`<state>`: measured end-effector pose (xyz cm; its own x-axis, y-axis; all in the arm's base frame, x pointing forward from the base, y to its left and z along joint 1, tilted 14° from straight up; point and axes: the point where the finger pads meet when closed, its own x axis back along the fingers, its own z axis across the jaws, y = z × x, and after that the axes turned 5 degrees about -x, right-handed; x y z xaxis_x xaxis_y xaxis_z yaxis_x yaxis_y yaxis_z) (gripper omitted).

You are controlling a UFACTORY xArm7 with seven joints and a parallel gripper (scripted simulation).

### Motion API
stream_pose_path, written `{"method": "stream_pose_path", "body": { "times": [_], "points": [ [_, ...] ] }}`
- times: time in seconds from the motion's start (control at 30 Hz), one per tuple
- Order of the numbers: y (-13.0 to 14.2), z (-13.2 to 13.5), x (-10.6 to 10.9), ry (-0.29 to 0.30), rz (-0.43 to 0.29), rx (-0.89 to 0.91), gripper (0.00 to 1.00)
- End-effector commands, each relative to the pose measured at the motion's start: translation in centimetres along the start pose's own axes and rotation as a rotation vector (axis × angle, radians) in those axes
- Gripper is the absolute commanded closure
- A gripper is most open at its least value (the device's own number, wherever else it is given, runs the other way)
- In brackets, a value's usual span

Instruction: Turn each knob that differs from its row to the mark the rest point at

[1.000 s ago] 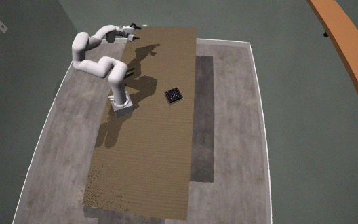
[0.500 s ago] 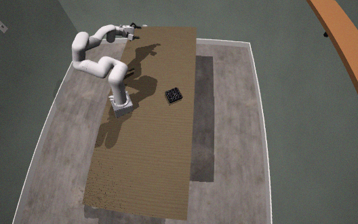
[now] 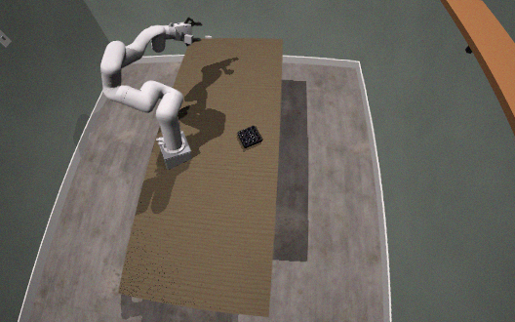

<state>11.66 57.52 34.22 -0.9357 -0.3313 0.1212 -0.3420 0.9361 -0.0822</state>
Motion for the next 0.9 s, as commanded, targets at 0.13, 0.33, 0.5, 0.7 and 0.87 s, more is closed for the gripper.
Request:
{"method": "stream_pose_path", "body": {
  "times": [0.13, 0.33, 0.5, 0.7, 0.87],
  "points": [
    [-0.1, -4.4, 0.5, -0.035, -0.044, 0.005, 0.0],
    [-0.1, -4.4, 0.5, -0.035, -0.044, 0.005, 0.0],
    [-0.9, -8.6, 0.7, -0.072, -0.08, 0.017, 0.0],
    [-1.0, -8.9, 0.7, -0.075, -0.082, 0.018, 0.0],
    [-1.0, -8.9, 0.7, -0.075, -0.082, 0.018, 0.0]
  ]
}}
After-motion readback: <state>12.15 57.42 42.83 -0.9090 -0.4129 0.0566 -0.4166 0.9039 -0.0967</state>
